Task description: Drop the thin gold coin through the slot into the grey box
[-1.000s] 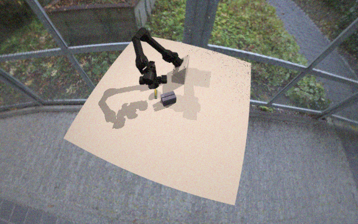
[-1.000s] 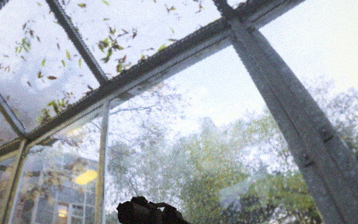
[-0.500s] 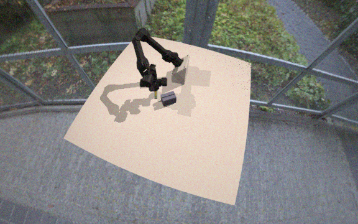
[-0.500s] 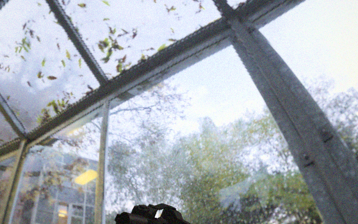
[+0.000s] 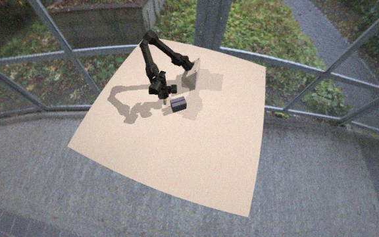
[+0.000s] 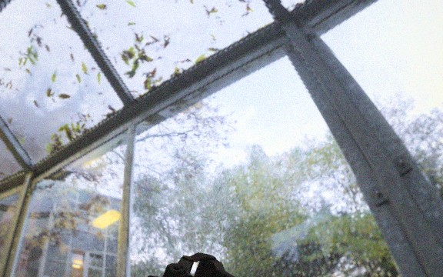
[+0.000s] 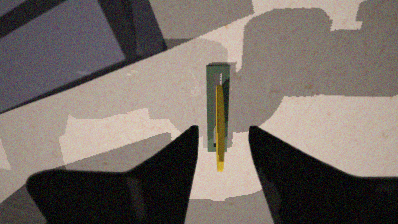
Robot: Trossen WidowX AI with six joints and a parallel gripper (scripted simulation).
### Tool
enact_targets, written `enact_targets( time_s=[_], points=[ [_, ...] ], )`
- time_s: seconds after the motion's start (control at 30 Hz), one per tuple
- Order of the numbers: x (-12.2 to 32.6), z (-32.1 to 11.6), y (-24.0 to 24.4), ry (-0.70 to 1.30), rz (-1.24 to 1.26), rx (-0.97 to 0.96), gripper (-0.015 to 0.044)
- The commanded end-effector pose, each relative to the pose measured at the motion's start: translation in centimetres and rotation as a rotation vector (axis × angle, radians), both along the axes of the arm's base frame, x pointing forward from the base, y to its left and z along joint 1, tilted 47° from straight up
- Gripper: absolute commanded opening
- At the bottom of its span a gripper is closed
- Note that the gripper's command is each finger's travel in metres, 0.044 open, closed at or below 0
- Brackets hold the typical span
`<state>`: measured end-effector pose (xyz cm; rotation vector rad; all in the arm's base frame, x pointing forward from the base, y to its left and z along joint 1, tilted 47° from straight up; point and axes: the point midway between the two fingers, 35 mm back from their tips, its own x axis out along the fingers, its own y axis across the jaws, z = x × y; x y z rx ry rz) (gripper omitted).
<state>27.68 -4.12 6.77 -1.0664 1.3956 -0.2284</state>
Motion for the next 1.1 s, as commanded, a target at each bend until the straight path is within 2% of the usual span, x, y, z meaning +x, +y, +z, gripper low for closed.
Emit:
enact_targets(
  time_s=[0.0, 0.73, 0.9, 1.07],
  points=[
    [-0.2, -0.6, -0.5, 0.014, 0.001, -0.003, 0.0161],
    [0.3, -2.7, -2.9, 0.012, 0.001, -0.01, 0.0161],
    [0.3, -2.7, -2.9, 0.012, 0.001, -0.01, 0.0029],
    [0.3, -2.7, -2.9, 0.012, 0.001, -0.01, 0.0]
  ],
)
